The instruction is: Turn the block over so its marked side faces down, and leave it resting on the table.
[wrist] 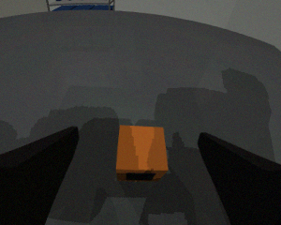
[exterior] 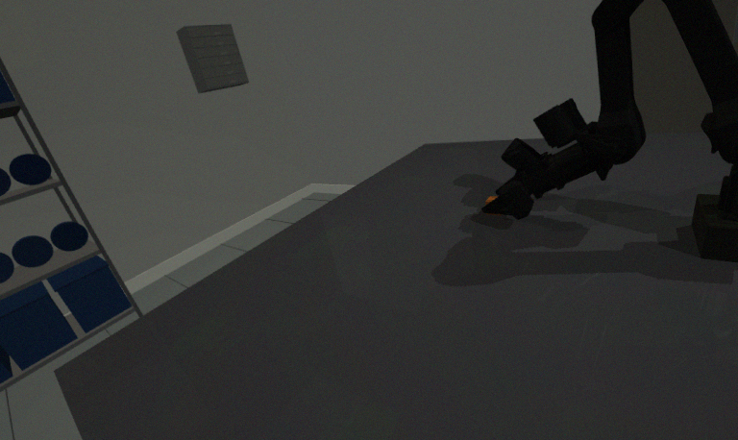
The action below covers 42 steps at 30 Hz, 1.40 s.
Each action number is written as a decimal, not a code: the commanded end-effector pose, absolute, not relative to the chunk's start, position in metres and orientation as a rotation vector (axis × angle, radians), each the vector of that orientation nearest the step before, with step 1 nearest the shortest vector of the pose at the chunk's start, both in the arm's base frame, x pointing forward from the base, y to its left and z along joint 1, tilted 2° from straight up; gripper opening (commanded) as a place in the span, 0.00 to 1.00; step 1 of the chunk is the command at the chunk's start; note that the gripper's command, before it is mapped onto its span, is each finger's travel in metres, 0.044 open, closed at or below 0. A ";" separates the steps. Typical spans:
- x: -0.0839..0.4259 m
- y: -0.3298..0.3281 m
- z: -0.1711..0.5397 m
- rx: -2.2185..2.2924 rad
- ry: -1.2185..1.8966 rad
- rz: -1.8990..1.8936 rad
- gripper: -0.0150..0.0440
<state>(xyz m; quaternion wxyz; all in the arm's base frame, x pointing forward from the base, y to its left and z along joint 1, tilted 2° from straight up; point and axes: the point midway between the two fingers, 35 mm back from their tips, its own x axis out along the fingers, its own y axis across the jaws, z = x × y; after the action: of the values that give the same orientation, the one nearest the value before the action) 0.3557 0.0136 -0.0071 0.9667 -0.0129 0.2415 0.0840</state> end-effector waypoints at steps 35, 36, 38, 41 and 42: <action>0.365 0.015 0.005 -0.080 0.663 0.181 1.00; 0.365 0.015 0.008 -0.086 0.684 0.182 1.00; 0.364 0.014 0.015 -0.082 0.736 0.180 1.00; 0.357 0.012 0.031 -0.075 0.833 0.176 1.00; 0.354 0.011 0.038 -0.073 0.866 0.174 1.00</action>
<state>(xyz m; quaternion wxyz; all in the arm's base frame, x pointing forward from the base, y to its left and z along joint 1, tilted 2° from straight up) 0.3585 0.0142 0.0059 0.9225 -0.0290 0.3744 0.0888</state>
